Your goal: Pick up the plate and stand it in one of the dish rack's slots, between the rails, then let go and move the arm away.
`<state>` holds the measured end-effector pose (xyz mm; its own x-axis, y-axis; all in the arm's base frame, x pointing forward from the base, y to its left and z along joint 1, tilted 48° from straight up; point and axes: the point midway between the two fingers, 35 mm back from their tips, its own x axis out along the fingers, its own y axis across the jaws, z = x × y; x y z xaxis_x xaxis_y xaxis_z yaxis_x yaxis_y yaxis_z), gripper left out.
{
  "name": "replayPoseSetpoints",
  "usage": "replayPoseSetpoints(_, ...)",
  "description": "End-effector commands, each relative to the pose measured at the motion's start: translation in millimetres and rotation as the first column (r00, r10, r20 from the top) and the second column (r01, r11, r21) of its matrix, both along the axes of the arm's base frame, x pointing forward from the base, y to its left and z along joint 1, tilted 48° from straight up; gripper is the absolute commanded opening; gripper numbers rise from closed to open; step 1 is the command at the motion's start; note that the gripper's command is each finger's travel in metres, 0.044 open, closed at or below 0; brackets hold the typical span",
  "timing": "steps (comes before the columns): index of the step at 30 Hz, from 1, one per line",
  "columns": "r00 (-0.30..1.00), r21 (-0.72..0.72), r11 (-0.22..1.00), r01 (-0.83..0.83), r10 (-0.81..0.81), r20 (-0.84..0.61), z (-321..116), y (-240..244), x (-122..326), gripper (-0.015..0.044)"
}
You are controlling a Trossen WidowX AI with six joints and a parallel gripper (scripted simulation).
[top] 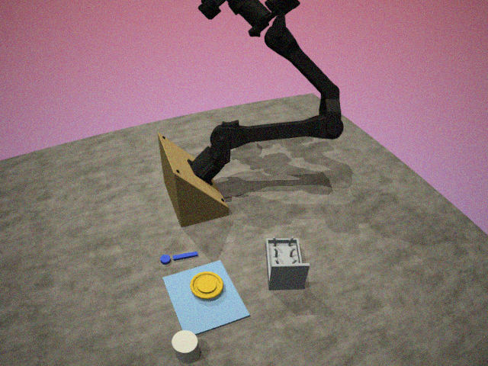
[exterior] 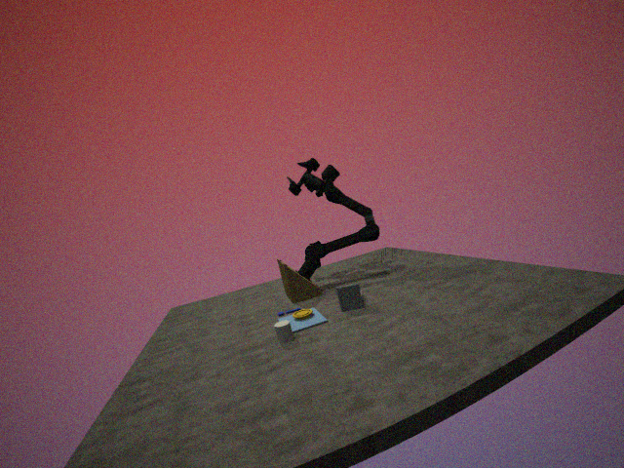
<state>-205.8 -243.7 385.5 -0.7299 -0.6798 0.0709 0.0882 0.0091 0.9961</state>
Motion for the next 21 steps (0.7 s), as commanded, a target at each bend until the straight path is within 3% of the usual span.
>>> replayPoseSetpoints(1,0.998,0.088,0.995,-0.056,0.056,-0.006,-11,-19,6,0.0400)
replayPoseSetpoints(11,0.969,0.352,0.910,-0.221,0.244,-0.023,-47,-65,34,0.0400)
replayPoseSetpoints(21,0.893,0.571,0.733,-0.369,0.451,-0.001,-85,-102,73,0.0400)
